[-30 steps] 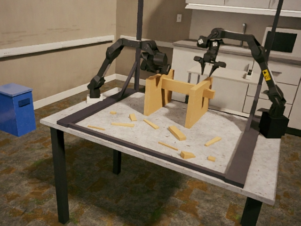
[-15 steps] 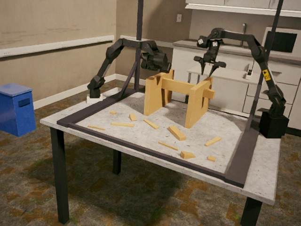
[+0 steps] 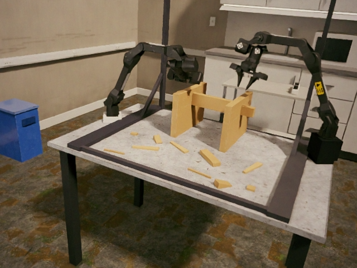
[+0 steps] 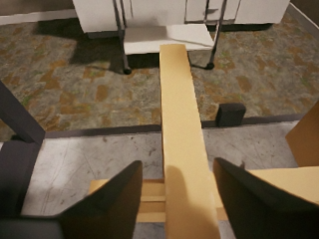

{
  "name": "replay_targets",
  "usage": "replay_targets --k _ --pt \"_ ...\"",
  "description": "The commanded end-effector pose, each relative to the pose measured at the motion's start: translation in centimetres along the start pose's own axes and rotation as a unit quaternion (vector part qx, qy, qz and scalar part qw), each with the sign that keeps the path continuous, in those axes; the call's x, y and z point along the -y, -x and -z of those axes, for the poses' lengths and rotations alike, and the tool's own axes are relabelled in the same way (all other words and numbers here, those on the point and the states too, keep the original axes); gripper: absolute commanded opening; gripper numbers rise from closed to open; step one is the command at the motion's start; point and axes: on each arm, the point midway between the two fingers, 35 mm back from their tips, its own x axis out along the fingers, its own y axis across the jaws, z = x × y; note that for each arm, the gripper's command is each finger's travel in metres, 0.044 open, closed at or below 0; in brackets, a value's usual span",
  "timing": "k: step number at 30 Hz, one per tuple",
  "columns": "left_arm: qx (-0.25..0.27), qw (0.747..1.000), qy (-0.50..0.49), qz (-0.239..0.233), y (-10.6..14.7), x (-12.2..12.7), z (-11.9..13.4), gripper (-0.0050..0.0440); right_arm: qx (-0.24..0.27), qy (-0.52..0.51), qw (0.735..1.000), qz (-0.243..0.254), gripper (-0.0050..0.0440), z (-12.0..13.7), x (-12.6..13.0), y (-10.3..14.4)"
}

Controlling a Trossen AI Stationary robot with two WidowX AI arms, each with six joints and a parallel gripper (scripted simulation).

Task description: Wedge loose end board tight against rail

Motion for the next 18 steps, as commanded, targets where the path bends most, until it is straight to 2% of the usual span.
replay_targets --k 1,11,13,18 --pt "-0.003 0.999 -0.012 0.049 1.3 -0.1 -1.5 0.0207 -0.018 0.013 0.999 0.027 0.0204 -1.4 -1.0 0.0" --pt "0.019 0.986 -0.059 0.152 2.6 -0.5 -5.7 0.0207 -0.054 0.017 0.994 0.091 0.0204 -3.2 -2.8 -1.7" --pt "0.019 0.986 -0.059 0.152 2.6 -0.5 -5.7 0.0207 -0.054 0.017 0.994 0.091 0.0204 -3.2 -2.8 -1.7" --pt "0.045 0.976 -0.084 0.198 3.4 -1.1 -7.5 0.0207 -0.057 0.015 0.99 0.129 0.0204 -4.0 -3.7 -2.3"
